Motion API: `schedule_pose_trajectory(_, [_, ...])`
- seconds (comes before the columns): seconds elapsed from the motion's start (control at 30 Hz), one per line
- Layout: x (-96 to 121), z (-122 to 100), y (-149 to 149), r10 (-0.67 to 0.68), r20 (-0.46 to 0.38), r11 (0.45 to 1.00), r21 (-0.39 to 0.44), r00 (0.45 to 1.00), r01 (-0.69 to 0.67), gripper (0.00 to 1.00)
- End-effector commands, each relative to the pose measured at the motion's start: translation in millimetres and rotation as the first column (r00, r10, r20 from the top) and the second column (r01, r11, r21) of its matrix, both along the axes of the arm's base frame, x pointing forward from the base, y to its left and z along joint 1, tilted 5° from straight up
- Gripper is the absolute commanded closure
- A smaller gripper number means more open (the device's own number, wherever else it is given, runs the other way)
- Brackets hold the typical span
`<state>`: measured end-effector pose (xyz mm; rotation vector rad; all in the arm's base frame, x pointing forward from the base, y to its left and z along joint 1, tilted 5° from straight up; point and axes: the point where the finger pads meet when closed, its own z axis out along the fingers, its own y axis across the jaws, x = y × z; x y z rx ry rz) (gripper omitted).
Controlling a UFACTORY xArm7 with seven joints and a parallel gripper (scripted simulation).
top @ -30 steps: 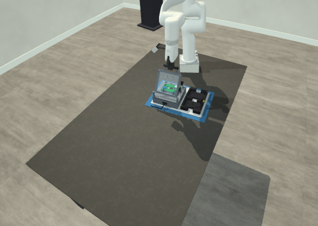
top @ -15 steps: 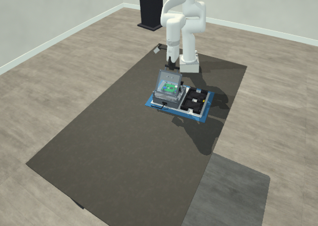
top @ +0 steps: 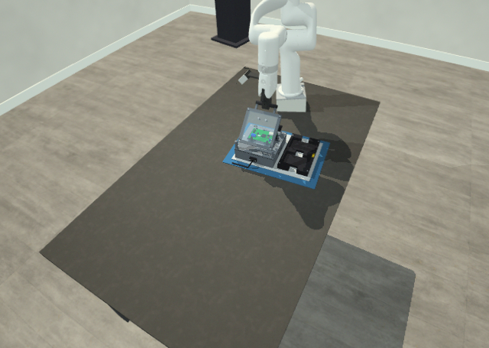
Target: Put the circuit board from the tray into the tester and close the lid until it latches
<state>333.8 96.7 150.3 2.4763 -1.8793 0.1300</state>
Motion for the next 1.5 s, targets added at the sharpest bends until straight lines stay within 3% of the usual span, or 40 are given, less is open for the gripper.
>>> schedule_pose_trajectory(0.0, [-5, -6, -2, 0.000, 0.003, 1.000, 0.001, 1.000, 0.000, 1.00])
schedule_pose_trajectory(0.73, [-27, -47, -11, 0.000, 0.003, 1.000, 0.001, 1.000, 0.000, 1.00])
schedule_pose_trajectory(1.47, [-35, -76, -16, 0.000, 0.003, 1.000, 0.001, 1.000, 0.000, 1.00])
